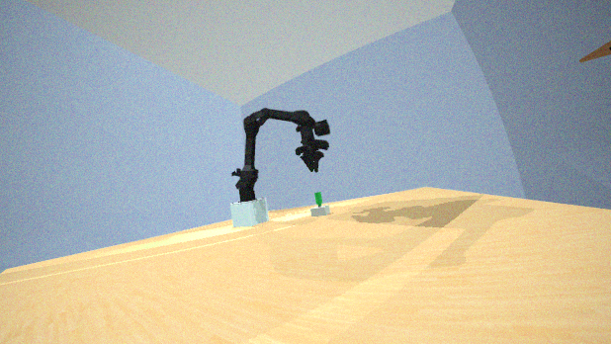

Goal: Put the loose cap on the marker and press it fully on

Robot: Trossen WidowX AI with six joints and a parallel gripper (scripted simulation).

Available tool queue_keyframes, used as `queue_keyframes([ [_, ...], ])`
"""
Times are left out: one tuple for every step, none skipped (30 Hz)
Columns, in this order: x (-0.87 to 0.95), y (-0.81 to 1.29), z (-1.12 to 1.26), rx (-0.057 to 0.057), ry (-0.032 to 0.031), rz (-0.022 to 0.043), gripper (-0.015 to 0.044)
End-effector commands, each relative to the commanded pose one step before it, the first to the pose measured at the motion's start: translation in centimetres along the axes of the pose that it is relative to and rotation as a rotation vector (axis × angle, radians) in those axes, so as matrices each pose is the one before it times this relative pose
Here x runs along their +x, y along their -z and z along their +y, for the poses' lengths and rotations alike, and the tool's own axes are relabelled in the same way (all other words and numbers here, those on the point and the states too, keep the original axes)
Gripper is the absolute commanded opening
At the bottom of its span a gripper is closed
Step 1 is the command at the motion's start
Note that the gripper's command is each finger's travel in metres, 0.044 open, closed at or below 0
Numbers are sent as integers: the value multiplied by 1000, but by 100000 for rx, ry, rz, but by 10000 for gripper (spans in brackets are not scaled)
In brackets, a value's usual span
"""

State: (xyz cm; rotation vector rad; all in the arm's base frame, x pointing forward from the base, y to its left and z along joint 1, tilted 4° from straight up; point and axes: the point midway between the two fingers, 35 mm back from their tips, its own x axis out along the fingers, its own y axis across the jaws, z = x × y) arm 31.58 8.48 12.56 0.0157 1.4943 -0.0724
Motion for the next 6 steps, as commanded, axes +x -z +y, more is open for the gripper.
queue_keyframes([
  [-18, 24, -7, 554, 132, 106, 341],
  [0, 0, 0, 0, 0, 0, 367],
  [0, 0, 0, 0, 0, 0, 394],
  [0, 0, 0, 0, 0, 0, 420],
  [0, 0, 0, 0, 0, 0, 440],
  [0, 0, 0, 0, 0, 0, 440],
])
